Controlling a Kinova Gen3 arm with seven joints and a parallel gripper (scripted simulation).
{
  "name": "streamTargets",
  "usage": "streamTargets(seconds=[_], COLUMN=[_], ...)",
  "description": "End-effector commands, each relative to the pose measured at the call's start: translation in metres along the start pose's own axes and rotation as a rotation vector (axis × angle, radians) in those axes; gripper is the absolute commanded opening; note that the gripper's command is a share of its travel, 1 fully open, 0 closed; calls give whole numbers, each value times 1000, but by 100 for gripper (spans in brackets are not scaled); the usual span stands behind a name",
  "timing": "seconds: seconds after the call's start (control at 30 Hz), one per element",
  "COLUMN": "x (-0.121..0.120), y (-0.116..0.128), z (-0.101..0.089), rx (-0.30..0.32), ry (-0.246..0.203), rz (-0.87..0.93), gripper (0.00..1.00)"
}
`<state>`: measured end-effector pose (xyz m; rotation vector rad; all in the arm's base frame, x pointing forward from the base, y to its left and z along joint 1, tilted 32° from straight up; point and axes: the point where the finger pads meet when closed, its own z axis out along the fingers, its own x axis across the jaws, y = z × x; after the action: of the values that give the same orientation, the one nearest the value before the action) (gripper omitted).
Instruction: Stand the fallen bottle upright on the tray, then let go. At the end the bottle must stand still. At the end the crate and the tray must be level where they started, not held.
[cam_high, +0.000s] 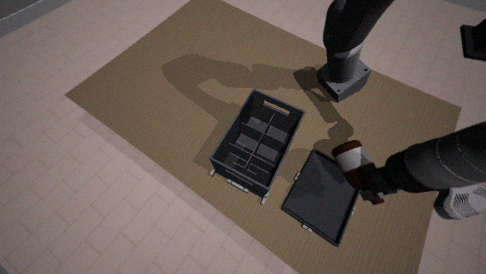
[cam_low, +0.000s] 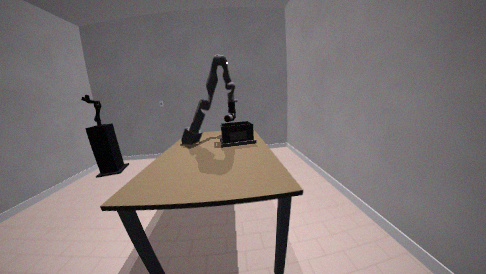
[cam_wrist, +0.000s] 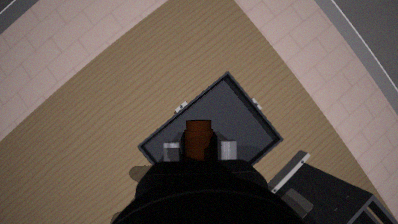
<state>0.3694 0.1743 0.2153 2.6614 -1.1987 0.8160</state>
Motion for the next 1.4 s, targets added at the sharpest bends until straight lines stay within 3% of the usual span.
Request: streamTargets(seconds=[0.0, 0.27, 1.37], x=[-2, -1, -1], y=[-1, -1, -1], z=[-1, -1, -1], rx=[2, 3, 3], ry=[3, 3, 3], rz=[25, 103, 108], gripper=[0, 0, 0])
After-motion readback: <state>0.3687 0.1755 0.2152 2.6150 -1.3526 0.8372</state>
